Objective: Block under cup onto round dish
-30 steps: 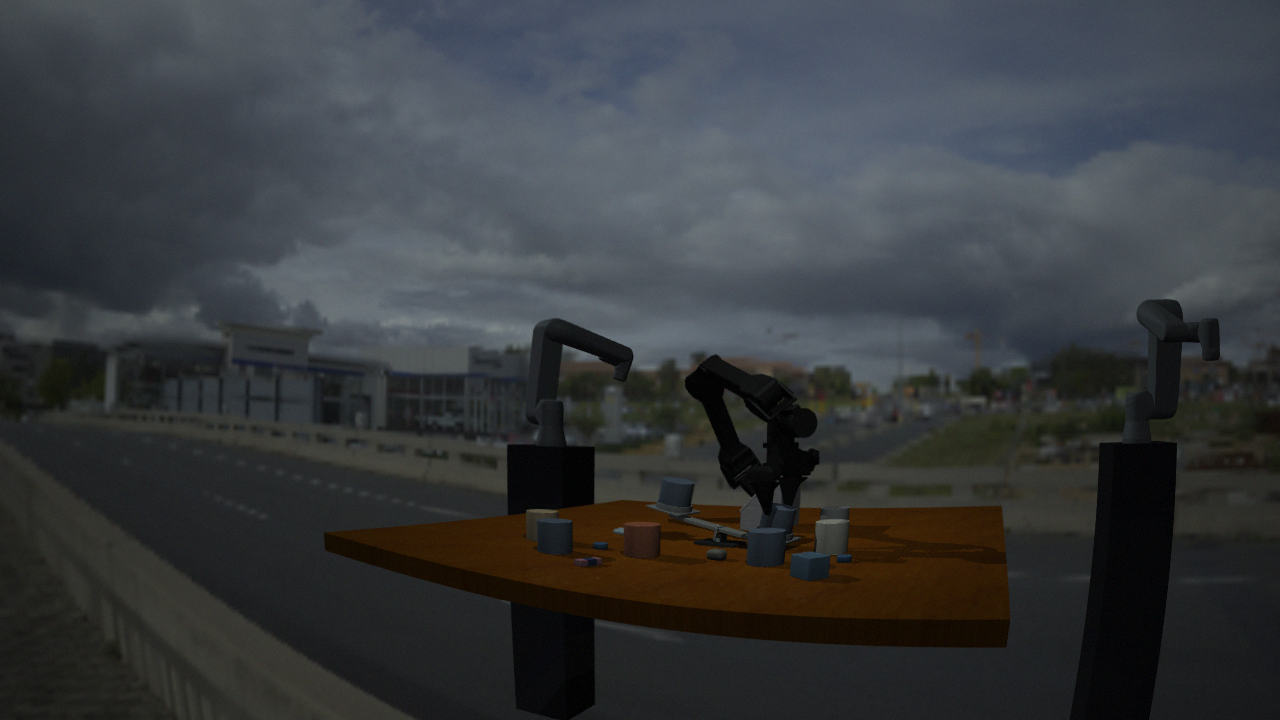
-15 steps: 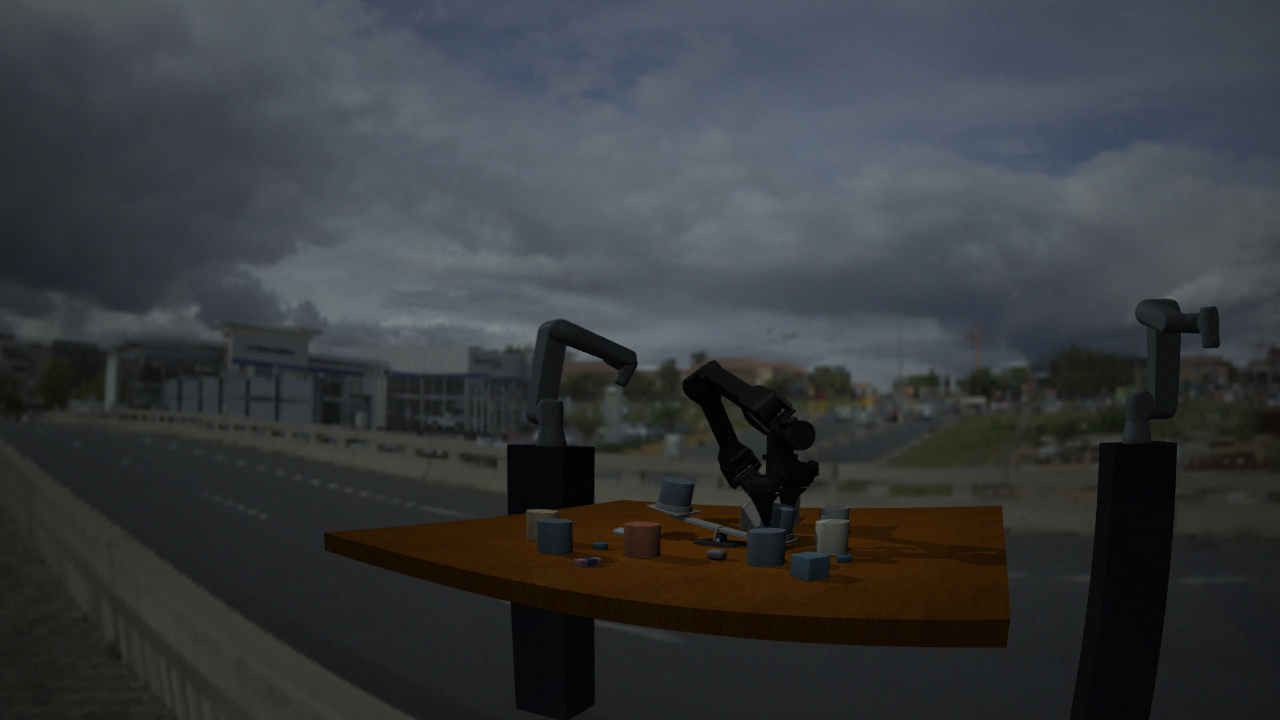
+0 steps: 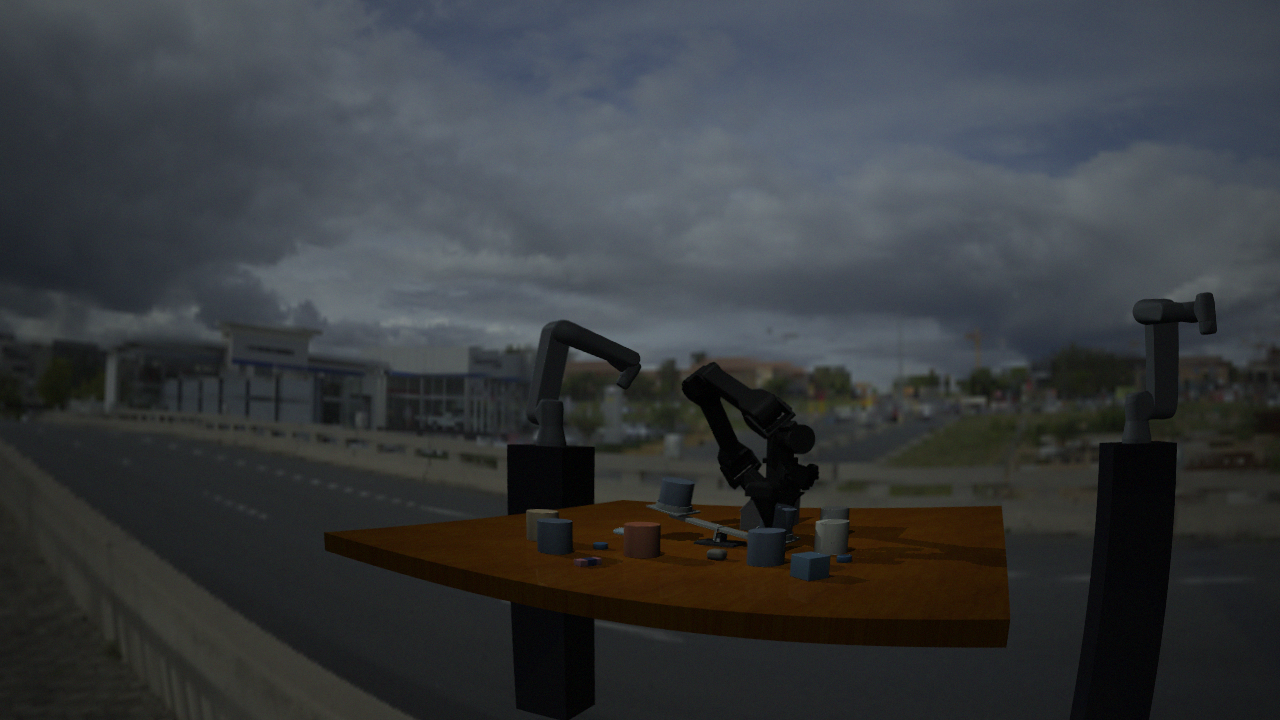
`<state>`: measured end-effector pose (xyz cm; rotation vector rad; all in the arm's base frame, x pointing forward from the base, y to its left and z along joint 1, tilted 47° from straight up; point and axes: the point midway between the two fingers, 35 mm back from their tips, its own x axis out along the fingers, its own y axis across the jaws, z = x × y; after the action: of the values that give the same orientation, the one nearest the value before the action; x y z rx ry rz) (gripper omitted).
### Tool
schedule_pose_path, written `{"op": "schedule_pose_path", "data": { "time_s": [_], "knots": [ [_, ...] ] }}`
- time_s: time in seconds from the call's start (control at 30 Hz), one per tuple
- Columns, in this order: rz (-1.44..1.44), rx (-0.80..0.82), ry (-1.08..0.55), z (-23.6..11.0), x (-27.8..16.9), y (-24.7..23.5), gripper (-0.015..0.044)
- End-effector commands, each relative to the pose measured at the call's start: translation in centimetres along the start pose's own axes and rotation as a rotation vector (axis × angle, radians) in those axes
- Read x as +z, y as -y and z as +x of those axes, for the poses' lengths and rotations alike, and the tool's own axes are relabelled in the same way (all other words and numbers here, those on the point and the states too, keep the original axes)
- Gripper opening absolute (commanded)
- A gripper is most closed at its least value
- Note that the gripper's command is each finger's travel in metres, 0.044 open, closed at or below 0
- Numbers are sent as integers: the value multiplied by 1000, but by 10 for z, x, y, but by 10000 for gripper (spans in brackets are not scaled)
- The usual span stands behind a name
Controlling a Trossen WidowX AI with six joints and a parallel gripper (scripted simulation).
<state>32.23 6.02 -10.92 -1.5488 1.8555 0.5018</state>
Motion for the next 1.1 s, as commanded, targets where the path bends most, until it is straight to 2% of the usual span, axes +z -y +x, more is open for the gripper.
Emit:
{"op": "schedule_pose_path", "data": {
  "time_s": [0.0, 0.33, 1.07],
  "knots": [
    [-7, -3, -4, 1, -1, 0, 255],
    [-7, -3, -2, -10, 1, 2, 0],
    [-8, -3, 1, -37, 4, 5, 0]
  ]
}}
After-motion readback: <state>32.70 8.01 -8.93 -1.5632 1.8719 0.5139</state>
